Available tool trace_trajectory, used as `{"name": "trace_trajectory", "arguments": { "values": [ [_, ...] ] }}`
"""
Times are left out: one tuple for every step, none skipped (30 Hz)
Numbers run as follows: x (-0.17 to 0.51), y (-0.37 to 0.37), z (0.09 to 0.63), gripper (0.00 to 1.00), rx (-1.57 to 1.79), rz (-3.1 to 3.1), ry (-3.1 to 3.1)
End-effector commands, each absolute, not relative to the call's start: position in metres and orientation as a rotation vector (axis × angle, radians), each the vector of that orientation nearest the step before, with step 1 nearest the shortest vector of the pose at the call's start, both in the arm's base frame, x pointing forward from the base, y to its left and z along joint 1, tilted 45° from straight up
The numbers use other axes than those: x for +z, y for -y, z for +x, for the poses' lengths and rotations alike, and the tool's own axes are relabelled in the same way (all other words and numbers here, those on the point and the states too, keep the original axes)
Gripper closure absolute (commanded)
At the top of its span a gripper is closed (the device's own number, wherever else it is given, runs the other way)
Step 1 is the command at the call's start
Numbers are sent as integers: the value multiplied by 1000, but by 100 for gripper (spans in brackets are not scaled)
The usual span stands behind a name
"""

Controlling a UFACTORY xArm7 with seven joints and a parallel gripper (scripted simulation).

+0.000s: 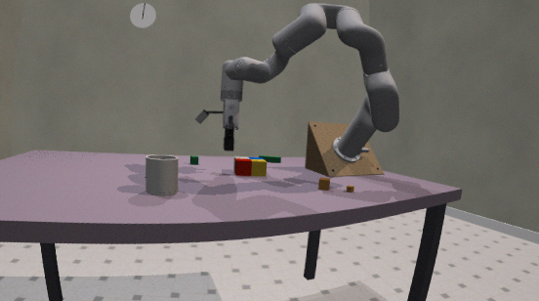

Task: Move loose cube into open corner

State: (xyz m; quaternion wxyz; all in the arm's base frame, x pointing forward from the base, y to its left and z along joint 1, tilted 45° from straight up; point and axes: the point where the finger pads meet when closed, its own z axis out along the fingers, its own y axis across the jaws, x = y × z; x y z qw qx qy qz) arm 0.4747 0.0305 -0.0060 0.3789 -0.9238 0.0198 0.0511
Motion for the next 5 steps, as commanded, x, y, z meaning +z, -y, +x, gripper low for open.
{"name": "trace_trajectory", "arguments": {
  "values": [
    [-5, -28, 476, 52, 124, -2363, -53],
    [-5, -28, 476, 52, 124, -2363, -53],
    [-5, -28, 476, 52, 124, -2363, -53],
    [-5, -28, 476, 52, 124, -2363, -53],
    [-5, -28, 476, 52, 124, -2363, -53]
  ]
}}
